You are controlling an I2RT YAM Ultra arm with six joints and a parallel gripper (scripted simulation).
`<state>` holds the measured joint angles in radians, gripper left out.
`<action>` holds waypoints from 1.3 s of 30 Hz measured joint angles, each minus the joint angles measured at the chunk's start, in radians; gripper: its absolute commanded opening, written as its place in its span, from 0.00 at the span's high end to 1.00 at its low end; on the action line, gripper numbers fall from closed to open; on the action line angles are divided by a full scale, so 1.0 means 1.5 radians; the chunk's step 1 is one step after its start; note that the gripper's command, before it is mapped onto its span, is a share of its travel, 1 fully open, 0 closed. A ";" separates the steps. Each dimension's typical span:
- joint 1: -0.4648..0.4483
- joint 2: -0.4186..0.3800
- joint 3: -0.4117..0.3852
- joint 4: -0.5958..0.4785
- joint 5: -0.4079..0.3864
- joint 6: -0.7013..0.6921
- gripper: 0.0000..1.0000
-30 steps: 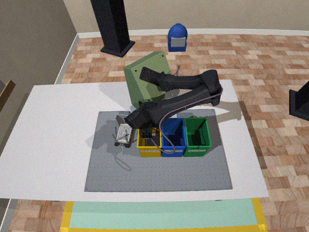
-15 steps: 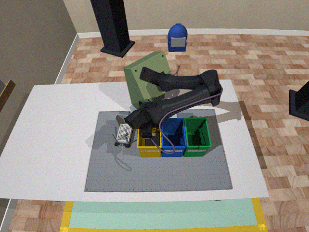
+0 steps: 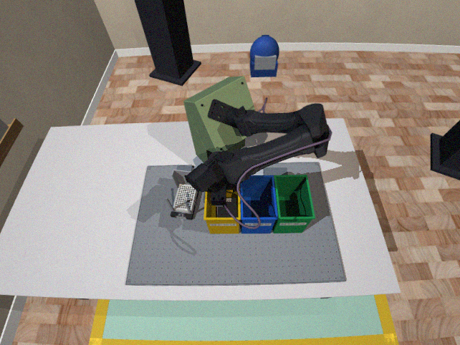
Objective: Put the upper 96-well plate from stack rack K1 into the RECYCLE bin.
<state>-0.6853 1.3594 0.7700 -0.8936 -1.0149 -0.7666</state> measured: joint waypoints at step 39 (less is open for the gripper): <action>-0.125 0.289 0.057 0.024 0.004 -0.225 0.18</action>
<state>-0.8734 1.7924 0.8551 -0.8570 -1.0084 -1.1042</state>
